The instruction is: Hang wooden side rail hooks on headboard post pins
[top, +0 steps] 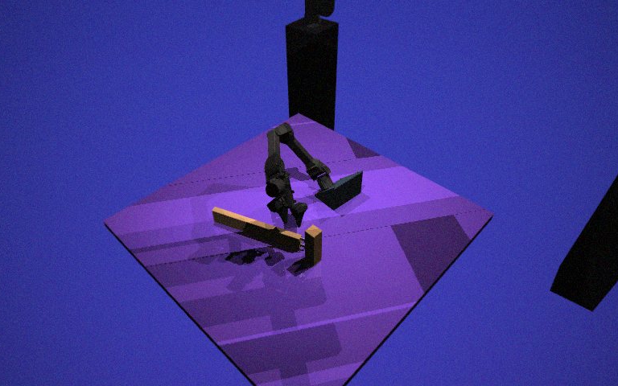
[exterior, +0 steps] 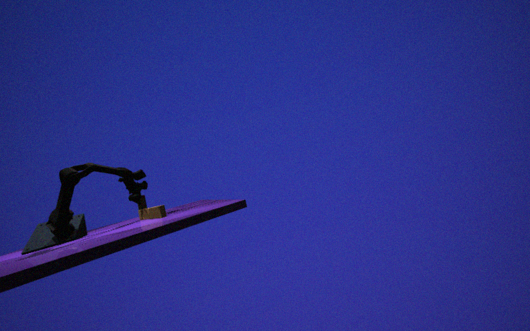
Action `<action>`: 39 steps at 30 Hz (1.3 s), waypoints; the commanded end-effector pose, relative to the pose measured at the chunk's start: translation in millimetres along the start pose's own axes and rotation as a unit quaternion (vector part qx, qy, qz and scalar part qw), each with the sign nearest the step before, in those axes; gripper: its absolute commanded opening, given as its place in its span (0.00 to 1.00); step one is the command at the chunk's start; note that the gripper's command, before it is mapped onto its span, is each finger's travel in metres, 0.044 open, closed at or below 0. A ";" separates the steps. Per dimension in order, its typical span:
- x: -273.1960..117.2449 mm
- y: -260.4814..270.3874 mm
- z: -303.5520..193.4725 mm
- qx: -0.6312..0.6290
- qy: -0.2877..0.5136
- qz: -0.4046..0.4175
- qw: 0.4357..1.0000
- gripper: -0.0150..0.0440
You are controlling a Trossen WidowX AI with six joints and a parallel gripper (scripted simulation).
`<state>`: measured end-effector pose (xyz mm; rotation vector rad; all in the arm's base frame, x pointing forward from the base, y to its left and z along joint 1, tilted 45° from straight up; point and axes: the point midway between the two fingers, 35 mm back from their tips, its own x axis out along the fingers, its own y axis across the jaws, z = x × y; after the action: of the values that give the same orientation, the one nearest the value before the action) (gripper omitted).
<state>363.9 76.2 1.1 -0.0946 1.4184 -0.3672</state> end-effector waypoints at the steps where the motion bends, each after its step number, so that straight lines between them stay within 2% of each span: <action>1: -5.2 -13.8 13.1 0.337 0.010 -0.163 0.927 1.00; 14: -19.3 -22.2 22.9 0.526 -0.060 -0.244 0.813 1.00; 36: -19.5 -22.4 23.0 0.528 -0.061 -0.245 0.811 1.00; 39: -10.6 -26.9 21.9 0.528 -0.061 -0.245 0.811 1.00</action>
<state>380.1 58.0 31.0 0.4363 0.8829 -1.4943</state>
